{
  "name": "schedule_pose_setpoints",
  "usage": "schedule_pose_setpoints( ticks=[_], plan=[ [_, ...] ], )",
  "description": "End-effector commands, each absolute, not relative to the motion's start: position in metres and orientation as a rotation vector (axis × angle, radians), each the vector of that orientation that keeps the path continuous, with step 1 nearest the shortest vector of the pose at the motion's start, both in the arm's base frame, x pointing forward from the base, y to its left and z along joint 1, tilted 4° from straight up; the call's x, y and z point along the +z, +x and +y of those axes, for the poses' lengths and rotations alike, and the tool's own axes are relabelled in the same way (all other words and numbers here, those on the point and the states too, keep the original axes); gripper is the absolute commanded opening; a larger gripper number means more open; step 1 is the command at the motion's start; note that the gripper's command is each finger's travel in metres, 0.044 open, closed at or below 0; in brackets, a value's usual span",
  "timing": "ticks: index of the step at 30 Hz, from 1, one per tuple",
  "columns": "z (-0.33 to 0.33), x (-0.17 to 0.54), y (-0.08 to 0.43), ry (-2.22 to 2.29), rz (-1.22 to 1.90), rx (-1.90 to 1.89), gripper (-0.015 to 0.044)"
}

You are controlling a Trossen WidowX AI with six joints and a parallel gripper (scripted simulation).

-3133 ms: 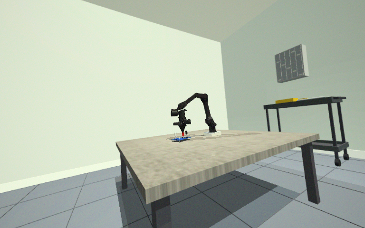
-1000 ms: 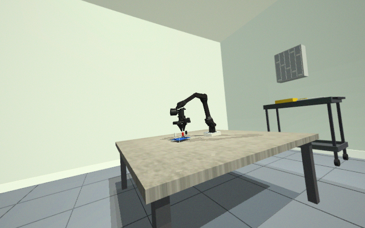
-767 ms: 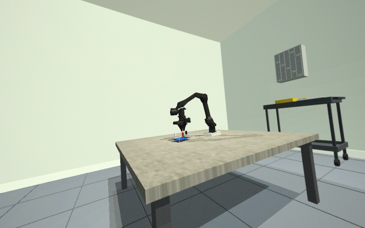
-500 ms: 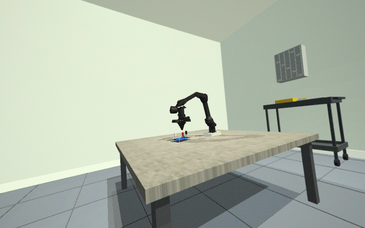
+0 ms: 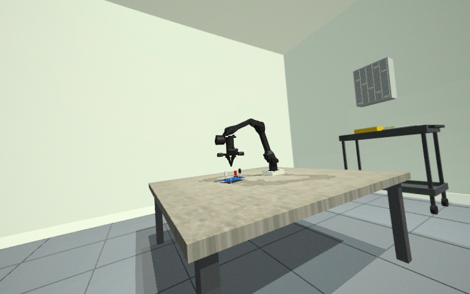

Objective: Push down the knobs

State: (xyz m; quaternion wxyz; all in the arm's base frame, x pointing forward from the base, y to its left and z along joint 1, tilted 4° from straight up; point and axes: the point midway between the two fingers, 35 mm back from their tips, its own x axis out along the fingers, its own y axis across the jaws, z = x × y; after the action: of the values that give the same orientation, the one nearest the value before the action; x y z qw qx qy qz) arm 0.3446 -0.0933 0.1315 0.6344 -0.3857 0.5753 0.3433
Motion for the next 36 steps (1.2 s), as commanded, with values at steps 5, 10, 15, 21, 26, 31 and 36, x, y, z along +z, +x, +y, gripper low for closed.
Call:
schedule_pose_setpoints(
  ticks=[5, 10, 15, 21, 26, 31, 36],
  plan=[
    [-0.091, 0.141, 0.361, -0.653, 1.378, 0.586, 0.0],
    [-0.09, 0.145, 0.37, -0.51, 1.41, 0.464, 0.0],
    [-0.088, 0.149, 0.378, -0.367, 1.436, 0.341, 0.0],
    [-0.086, 0.154, 0.388, -0.194, 1.456, 0.194, 0.0],
    [-0.084, 0.157, 0.395, -0.05, 1.466, 0.07, 0.0],
    [-0.082, 0.16, 0.402, 0.089, 1.468, -0.049, 0.0],
    [-0.082, 0.161, 0.403, 0.108, 1.468, -0.066, 0.0]
  ],
)
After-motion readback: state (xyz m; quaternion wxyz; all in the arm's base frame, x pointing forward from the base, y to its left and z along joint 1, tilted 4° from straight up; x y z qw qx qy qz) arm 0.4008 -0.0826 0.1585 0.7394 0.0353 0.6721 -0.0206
